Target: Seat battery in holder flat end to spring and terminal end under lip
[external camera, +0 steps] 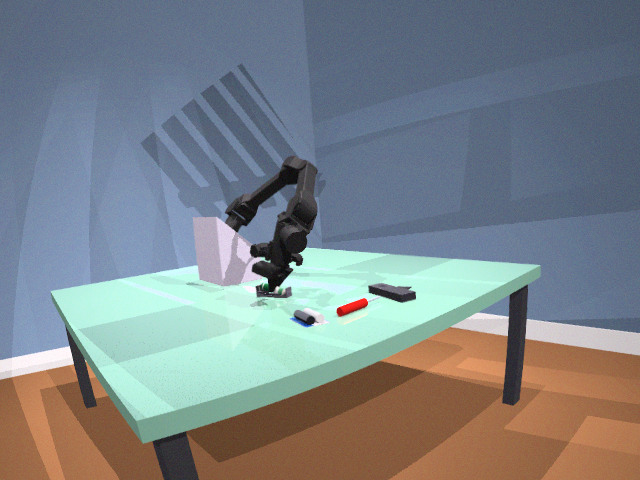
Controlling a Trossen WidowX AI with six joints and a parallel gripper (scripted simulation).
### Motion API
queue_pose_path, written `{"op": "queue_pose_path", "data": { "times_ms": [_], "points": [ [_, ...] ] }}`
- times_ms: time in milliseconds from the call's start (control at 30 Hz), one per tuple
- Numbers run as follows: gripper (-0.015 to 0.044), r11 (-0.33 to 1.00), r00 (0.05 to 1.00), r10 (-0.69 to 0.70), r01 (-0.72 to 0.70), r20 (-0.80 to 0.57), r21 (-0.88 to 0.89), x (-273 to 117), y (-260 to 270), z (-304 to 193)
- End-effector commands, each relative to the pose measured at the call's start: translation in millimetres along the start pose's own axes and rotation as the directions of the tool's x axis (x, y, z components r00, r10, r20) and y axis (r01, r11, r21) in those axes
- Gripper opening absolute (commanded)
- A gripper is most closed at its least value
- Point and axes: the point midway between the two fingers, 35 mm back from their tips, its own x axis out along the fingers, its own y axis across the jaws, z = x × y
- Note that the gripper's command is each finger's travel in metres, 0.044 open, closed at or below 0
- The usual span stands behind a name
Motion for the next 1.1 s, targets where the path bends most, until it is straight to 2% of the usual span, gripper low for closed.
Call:
{"op": "queue_pose_path", "data": {
  "times_ms": [0, 1067],
  "points": [
    [0.0060, 1.000, 0.999, 0.014, -0.015, -0.046, -0.009, -1.5, 3.1, -6.8],
    [0.0060, 0.999, 0.983, 0.006, -0.011, -0.186, -0.030, 2.9, -1.8, -3.7]
  ]
}}
